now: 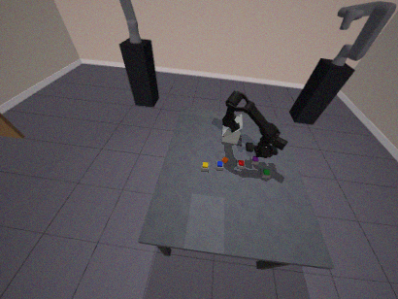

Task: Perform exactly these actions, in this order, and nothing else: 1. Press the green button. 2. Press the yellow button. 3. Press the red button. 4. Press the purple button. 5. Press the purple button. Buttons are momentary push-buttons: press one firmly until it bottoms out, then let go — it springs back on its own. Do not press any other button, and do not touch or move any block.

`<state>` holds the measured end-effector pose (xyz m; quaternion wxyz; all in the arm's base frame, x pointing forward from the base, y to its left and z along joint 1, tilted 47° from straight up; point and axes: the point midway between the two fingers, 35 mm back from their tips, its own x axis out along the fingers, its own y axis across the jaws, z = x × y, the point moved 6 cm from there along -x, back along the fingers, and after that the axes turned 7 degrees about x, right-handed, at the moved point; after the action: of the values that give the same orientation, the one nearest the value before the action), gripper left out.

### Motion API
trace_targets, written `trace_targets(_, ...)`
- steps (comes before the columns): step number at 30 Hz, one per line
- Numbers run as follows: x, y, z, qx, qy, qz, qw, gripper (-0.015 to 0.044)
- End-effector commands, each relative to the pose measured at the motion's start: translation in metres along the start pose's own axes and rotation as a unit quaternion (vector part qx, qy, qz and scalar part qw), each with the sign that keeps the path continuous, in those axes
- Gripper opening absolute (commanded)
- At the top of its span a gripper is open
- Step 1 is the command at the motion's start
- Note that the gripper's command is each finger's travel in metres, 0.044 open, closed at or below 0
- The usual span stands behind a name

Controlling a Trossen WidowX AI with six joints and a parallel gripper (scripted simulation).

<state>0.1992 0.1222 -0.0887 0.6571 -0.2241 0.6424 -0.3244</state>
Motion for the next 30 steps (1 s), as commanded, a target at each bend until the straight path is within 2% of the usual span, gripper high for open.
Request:
trace_targets(1, 0.008, -0.001, -0.001, -0.003, 0.000, -0.004, 1.000, 0.0020)
trace_targets(11, 0.023, -0.002, -0.001, -0.002, 0.000, -0.004, 1.000, 0.0020)
trace_targets(30, 0.019, -0.001, -0.001, 0.000, 0.000, -0.002, 1.000, 0.0020)
